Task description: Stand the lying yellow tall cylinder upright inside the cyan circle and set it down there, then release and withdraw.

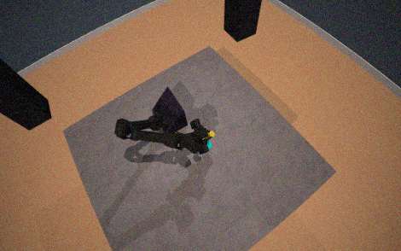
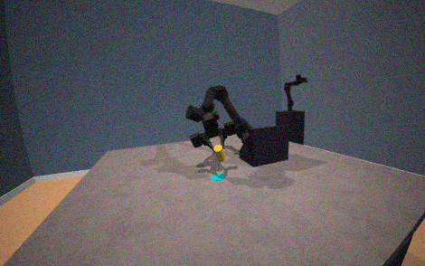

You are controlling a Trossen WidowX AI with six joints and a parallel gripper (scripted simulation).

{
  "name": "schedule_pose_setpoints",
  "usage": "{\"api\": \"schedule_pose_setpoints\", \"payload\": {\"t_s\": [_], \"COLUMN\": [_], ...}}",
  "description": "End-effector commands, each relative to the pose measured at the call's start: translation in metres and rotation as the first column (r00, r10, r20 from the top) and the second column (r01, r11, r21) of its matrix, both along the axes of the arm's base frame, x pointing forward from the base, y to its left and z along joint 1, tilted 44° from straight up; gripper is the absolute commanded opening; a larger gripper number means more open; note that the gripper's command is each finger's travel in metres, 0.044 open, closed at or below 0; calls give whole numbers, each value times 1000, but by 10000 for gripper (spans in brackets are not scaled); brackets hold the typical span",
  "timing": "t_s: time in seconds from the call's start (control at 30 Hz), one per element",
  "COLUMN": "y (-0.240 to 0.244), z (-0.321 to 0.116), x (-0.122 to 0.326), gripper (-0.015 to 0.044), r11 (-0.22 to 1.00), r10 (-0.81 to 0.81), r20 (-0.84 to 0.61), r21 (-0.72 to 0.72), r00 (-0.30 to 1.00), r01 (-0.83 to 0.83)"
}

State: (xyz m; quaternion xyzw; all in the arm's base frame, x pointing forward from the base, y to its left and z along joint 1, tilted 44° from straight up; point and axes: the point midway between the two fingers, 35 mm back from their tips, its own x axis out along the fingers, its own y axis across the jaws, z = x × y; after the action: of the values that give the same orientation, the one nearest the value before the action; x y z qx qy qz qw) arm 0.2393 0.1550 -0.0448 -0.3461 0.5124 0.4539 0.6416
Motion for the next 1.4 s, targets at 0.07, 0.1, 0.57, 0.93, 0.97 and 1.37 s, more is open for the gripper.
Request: {"api": "schedule_pose_setpoints", "payload": {"t_s": [0.07, 0.1, 0.57, 0.93, 0.97, 1.37], "y": [0, 0, -2, -4, -4, -6], "z": [2, 2, 7, 12, 13, 19], "x": [-1, -1, -1, -2, -2, -4], "gripper": [105, 105, 105, 105, 105, 105], "r11": [999, 998, 989, 977, 976, 958], "r10": [17, 18, 37, 51, 52, 65], "r20": [23, 27, 89, 145, 150, 217], "r21": [45, 52, 137, 197, 202, 260], "r00": [1000, 999, 995, 988, 987, 974], "r01": [-18, -19, -49, -79, -82, -122]}}
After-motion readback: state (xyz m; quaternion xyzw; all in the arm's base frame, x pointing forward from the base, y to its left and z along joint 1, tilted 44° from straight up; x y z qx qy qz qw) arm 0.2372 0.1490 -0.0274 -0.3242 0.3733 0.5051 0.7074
